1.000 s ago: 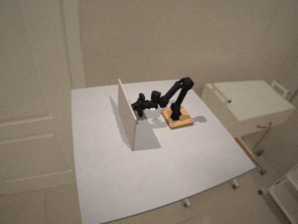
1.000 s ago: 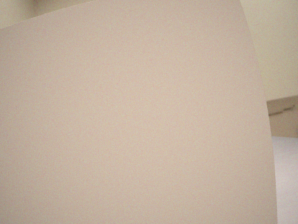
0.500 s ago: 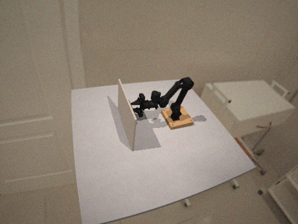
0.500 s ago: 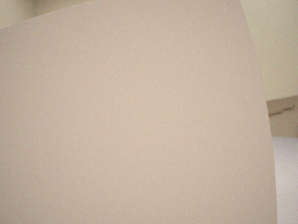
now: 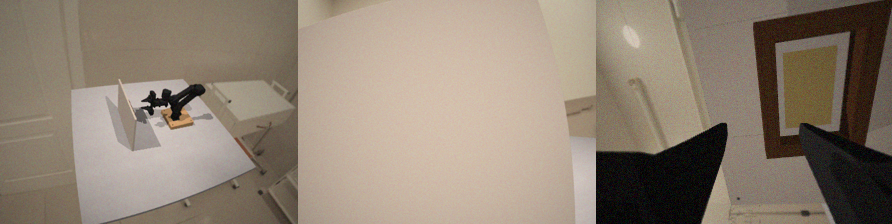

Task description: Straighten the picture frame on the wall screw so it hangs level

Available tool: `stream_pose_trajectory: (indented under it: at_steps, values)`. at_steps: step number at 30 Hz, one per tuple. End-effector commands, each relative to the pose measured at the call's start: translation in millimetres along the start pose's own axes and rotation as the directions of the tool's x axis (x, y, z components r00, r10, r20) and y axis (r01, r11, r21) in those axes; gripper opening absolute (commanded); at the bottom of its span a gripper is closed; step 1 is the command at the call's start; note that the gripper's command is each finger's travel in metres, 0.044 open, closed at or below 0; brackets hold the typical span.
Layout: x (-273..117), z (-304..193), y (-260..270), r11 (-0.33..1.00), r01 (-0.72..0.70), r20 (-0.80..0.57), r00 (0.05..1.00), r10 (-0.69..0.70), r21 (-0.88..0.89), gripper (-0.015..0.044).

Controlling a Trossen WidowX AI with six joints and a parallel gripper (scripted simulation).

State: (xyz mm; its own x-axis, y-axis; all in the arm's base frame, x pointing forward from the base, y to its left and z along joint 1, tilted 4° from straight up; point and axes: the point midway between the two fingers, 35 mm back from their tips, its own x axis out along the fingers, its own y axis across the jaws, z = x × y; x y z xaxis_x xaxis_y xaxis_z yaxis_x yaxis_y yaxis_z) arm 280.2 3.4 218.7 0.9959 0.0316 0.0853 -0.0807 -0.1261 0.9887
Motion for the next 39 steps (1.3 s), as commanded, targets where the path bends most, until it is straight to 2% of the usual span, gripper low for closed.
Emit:
stream_pose_trajectory:
  at_steps: [1, 7, 15, 23, 39]
  values:
    - [-16.4, 0.7, -9.7, 0.999, 0.009, -0.002, 1.000, -0.009, 0.031, 0.0260]
    - [-19.7, 12.5, 4.3, 0.999, 0.006, 0.000, 1.000, -0.006, 0.040, 0.0260]
    - [-60.0, 33.0, 26.4, 0.992, 0.031, -0.003, 1.000, -0.031, 0.119, 0.0260]
    - [-101.8, 22.6, 33.4, 0.978, 0.053, -0.005, 0.999, -0.053, 0.202, 0.0260]
    - [-102.6, 22.3, 33.2, 0.986, 0.049, -0.013, 0.999, -0.048, 0.159, 0.0260]
